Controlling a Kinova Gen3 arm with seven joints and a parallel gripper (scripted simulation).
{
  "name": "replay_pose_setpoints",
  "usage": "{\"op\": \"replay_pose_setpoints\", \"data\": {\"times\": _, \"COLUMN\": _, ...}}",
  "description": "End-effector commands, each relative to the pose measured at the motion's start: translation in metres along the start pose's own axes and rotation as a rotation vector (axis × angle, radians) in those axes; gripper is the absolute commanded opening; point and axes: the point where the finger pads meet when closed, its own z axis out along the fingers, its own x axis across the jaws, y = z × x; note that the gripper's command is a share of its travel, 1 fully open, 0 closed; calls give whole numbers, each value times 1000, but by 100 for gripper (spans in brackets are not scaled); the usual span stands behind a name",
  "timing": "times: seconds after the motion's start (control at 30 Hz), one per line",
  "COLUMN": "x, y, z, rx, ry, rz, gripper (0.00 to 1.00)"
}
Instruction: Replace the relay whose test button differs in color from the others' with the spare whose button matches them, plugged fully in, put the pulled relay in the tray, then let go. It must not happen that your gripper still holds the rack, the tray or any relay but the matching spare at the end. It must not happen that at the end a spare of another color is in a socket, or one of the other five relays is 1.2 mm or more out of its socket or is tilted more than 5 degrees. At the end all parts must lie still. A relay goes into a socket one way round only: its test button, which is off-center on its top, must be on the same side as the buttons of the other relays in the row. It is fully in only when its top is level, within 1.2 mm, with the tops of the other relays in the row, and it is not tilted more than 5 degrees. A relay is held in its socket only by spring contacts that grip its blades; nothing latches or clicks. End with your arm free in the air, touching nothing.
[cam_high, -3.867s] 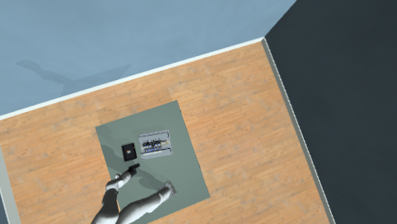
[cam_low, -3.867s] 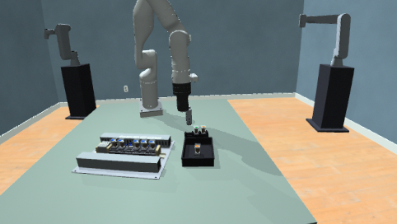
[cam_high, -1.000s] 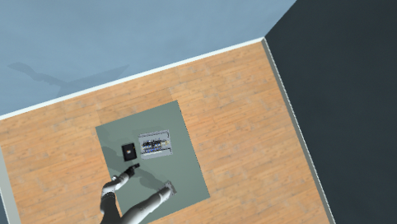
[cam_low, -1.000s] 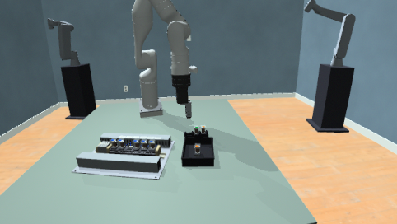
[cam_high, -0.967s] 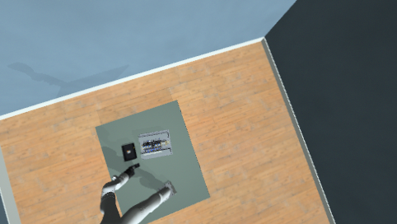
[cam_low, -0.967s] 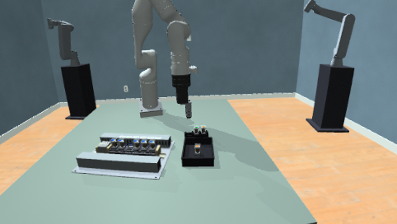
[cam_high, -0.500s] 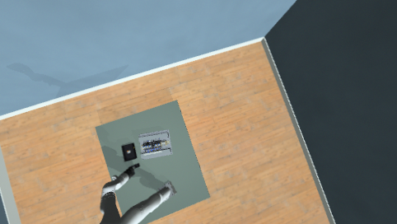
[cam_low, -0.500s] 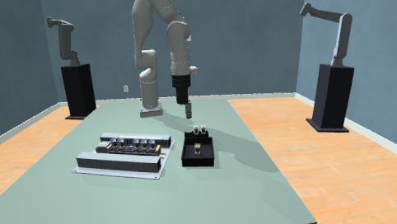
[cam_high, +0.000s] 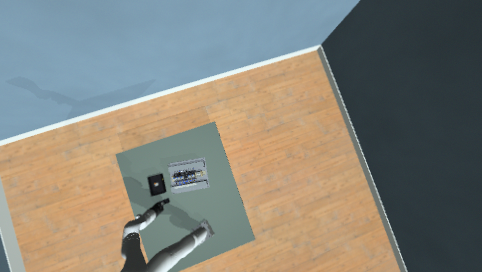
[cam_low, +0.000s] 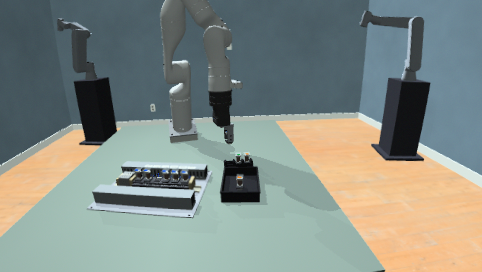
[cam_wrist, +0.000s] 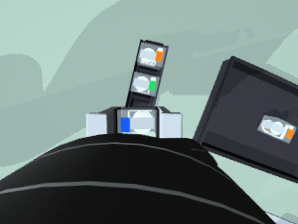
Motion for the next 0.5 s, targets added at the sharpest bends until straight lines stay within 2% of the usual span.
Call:
{"op": "replay_pose_setpoints", "data": {"times": 0.0, "x": 1, "y": 0, "z": 0, "rx": 2, "ry": 0, "rz": -30, "gripper": 0}}
{"op": "replay_pose_setpoints", "data": {"times": 0.47, "x": 1, "y": 0, "z": 0, "rx": 1, "ry": 1, "rz": -213, "gripper": 0}}
